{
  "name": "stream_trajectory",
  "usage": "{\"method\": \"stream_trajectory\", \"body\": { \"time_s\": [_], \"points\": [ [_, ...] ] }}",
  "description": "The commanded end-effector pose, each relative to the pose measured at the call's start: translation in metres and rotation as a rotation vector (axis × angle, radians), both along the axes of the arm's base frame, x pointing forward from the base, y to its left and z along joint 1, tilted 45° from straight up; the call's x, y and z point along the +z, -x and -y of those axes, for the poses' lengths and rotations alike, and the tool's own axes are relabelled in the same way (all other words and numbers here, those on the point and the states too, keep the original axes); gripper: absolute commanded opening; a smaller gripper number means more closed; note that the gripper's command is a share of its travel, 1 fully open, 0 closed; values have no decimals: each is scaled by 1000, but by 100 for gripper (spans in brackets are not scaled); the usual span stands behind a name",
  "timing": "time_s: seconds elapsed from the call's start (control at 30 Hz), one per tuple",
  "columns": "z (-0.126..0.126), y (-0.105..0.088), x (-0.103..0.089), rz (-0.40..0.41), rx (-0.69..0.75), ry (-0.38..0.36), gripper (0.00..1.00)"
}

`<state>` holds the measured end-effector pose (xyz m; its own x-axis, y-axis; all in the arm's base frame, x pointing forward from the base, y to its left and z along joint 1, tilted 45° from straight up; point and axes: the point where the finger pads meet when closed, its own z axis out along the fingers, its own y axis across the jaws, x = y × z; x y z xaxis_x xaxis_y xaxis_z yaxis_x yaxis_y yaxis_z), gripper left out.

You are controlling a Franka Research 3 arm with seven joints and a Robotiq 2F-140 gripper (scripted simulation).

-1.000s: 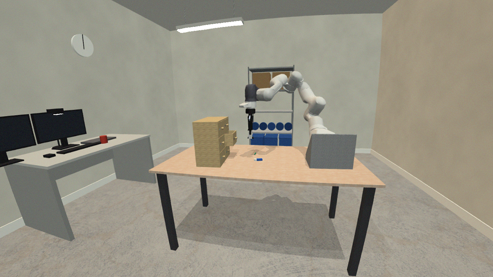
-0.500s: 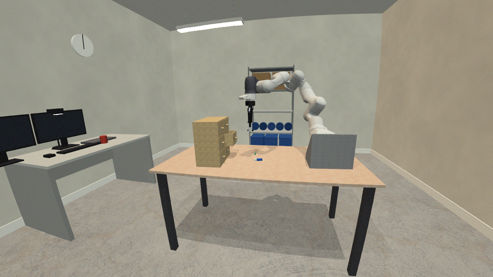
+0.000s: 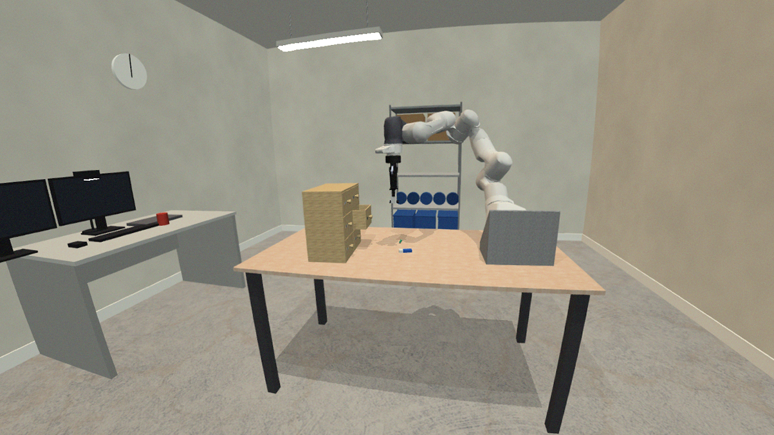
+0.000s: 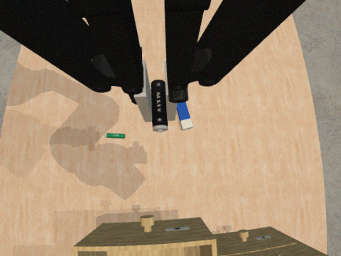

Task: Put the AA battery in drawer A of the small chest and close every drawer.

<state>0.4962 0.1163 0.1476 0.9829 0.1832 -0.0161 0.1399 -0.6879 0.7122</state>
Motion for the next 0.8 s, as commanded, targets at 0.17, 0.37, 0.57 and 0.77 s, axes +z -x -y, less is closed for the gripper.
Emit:
{"method": "stream_trajectory", "body": {
  "time_s": [0.17,0.37,0.57,0.77],
  "points": [
    [-2,1,2,-7,9,2,6],
    [-2,2,2,9,25,-1,6],
    [-1,3,1,47,64,-9,6],
    [0,4,1,87,107,-18,6]
  ]
}}
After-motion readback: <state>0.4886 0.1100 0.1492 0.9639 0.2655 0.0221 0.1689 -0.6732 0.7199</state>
